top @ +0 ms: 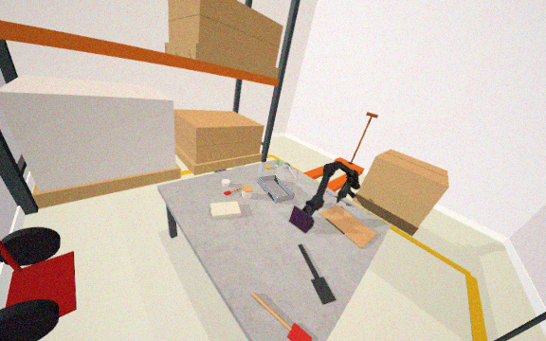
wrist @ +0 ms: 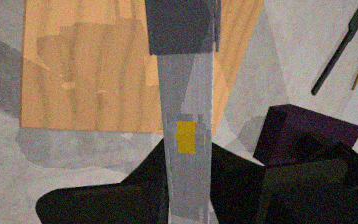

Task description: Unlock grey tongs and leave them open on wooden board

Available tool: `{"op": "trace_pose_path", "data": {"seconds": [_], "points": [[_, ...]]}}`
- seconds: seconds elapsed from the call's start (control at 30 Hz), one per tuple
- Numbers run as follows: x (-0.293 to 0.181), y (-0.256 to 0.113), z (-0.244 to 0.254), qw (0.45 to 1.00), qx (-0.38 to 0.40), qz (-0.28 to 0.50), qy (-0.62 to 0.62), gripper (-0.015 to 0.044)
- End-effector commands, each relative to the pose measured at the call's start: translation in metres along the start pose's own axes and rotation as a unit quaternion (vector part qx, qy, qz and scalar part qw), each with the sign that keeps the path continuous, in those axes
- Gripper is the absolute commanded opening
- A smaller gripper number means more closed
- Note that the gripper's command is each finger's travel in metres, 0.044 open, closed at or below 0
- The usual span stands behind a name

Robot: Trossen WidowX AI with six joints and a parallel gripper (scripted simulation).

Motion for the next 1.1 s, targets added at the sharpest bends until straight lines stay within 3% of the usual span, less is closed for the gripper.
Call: {"op": "trace_pose_path", "data": {"seconds": [0.0,1.07], "points": [[0.009,0.0,-0.003,1.0,0.004,0.007,0.012,-0.015],[0.09,-0.016,-0.055,0.986,0.099,0.02,0.133,-0.015]]}}
Point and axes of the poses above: the point midway between the two fingers, 35 mm back from their tips, its own y axis out along the fingers, its own z axis across the jaws, x = y × z, the point moved 5 cm from there along -y, back along the fingers, and after that the axes turned 4 degrees about y, right-handed, at the moved point
